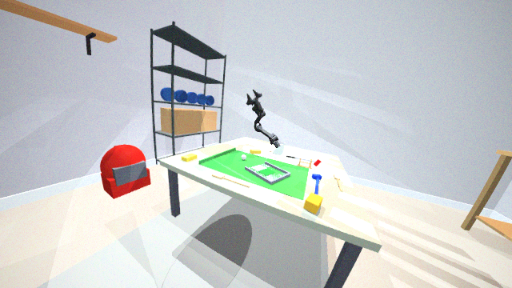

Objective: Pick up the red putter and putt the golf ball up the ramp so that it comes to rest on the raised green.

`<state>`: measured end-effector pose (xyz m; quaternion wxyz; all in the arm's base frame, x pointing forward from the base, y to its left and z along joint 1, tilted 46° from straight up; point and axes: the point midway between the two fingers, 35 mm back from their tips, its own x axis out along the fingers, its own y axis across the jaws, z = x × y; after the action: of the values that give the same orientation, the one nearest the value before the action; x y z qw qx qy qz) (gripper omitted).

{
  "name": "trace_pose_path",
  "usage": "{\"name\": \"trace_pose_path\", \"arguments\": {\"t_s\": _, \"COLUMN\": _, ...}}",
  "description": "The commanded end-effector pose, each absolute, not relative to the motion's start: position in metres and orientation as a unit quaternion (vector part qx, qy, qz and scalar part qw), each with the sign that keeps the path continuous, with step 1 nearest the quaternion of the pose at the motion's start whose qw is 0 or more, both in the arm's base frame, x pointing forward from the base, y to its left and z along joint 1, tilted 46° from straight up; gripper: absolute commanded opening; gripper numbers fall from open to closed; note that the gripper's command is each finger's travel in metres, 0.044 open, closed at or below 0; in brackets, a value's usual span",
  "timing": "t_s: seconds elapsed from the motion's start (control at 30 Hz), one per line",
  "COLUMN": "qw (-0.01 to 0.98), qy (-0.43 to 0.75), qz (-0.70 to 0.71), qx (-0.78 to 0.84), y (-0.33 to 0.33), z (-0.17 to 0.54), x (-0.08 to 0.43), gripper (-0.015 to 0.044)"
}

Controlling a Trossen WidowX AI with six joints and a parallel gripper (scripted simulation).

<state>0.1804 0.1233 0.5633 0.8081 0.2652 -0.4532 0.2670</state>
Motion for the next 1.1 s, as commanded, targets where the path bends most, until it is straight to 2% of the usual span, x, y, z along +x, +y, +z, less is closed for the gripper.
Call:
{"name": "trace_pose_path", "arguments": {"t_s": 0.0, "qw": 0.809, "qy": -0.452, "qz": 0.267, "qx": 0.264, "y": 0.124, "z": 0.563, "x": 0.181, "gripper": 0.0426}}
{"name": "trace_pose_path", "arguments": {"t_s": 0.03, "qw": 0.813, "qy": -0.447, "qz": 0.266, "qx": 0.261, "y": 0.127, "z": 0.561, "x": 0.185, "gripper": 0.0440}}
{"name": "trace_pose_path", "arguments": {"t_s": 0.23, "qw": 0.880, "qy": -0.350, "qz": 0.253, "qx": 0.198, "y": 0.168, "z": 0.522, "x": 0.243, "gripper": 0.0440}}
{"name": "trace_pose_path", "arguments": {"t_s": 0.6, "qw": 0.968, "qy": -0.103, "qz": 0.228, "qx": -0.012, "y": 0.241, "z": 0.381, "x": 0.349, "gripper": 0.0440}}
{"name": "trace_pose_path", "arguments": {"t_s": 0.83, "qw": 0.958, "qy": 0.063, "qz": 0.227, "qx": -0.164, "y": 0.260, "z": 0.270, "x": 0.383, "gripper": 0.0440}}
{"name": "trace_pose_path", "arguments": {"t_s": 1.07, "qw": 0.889, "qy": 0.231, "qz": 0.242, "qx": -0.314, "y": 0.255, "z": 0.154, "x": 0.388, "gripper": 0.0440}}
